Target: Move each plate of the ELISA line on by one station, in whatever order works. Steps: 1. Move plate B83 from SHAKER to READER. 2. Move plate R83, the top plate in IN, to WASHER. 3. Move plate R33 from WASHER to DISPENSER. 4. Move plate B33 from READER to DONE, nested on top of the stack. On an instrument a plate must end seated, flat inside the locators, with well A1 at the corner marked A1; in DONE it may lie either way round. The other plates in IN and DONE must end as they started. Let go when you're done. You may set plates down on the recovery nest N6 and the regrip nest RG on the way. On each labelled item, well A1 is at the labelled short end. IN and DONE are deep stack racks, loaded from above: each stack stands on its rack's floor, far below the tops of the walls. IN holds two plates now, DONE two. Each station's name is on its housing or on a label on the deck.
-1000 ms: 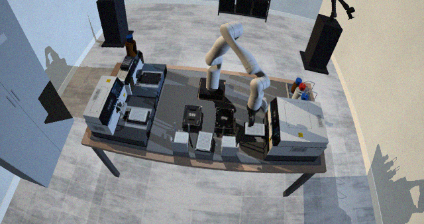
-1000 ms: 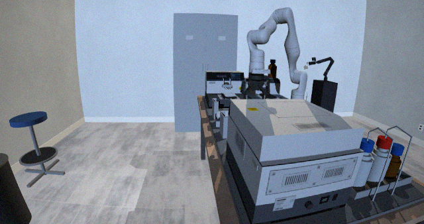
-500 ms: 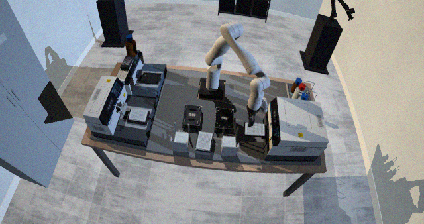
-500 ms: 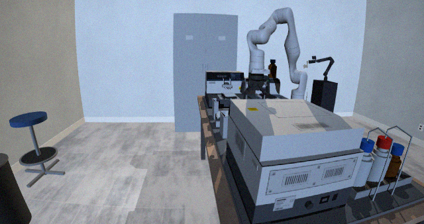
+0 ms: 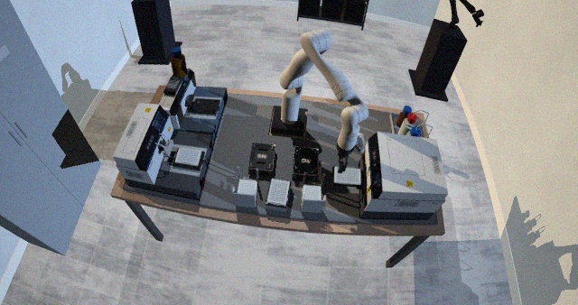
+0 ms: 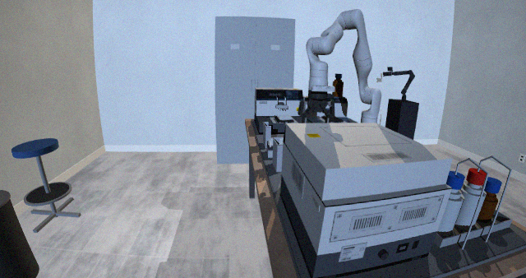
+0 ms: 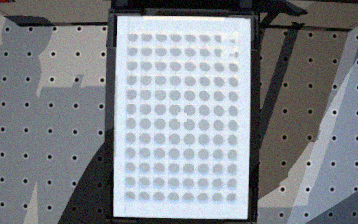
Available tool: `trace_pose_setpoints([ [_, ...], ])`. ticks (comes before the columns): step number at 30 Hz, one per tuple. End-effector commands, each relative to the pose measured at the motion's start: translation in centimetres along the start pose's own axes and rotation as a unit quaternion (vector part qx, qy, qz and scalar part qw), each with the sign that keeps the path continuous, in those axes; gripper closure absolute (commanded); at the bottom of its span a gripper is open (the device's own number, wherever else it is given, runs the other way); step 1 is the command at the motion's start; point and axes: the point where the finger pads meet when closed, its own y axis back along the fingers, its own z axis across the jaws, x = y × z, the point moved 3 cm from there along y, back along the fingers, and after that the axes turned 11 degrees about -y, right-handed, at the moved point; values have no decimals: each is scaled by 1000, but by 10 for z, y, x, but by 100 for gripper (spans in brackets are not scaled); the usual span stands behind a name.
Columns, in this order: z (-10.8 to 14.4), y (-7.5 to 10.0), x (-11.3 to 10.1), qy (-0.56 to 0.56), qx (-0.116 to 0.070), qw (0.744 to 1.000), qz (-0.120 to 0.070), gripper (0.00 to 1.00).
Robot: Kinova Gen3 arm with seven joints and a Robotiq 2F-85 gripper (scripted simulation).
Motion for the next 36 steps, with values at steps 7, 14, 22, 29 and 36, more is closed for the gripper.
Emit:
trace_pose_setpoints([
  [7,0,1,0,0,-1,1000,1,0],
  [14,-1,1,7,0,-1,1000,1,0],
  [22,-6,1,33,0,-1,1000,1,0],
  [29,-9,1,49,0,-1,1000,1,0],
  [36,-11,1,56,0,-1,1000,1,0],
])
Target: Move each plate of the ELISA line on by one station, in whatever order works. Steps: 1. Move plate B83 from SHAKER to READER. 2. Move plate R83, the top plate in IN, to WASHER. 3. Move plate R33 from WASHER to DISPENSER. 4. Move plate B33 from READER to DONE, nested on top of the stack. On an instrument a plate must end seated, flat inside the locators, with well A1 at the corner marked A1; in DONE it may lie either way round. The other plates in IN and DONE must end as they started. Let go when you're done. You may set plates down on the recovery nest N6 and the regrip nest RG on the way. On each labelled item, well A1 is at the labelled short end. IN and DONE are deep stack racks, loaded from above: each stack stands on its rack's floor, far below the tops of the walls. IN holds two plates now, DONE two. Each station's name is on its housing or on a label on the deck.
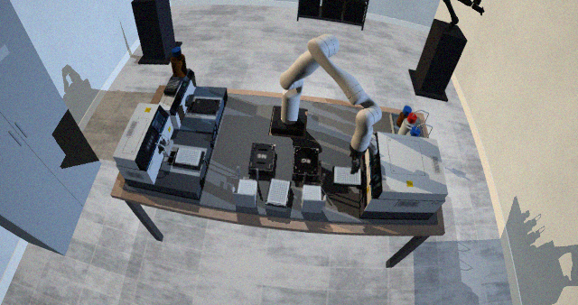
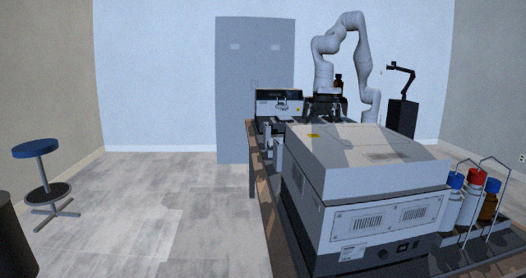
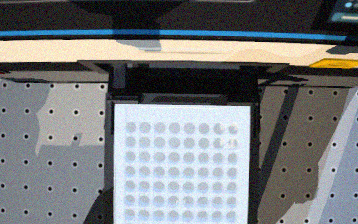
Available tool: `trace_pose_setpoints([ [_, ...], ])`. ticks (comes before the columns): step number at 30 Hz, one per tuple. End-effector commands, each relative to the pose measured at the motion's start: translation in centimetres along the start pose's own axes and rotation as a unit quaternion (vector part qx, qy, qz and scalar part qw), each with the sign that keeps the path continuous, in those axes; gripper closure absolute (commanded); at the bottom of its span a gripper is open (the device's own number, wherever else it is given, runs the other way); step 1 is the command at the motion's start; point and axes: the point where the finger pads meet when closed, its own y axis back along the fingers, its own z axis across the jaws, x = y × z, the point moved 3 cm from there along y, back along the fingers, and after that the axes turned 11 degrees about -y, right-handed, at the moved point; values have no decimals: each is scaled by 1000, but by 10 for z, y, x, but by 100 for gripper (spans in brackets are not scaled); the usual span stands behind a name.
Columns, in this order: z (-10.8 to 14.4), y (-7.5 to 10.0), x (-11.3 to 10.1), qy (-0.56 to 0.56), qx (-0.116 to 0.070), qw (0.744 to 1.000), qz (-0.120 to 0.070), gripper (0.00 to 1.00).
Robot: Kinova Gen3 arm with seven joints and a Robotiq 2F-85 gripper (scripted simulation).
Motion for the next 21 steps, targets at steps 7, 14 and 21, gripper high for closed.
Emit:
trace_pose_setpoints([
  [7,0,0,0,0,-1,1000,1,0],
  [14,0,-7,0,0,-1,1000,1,0],
  [21,0,-16,0,0,-1,1000,1,0],
])
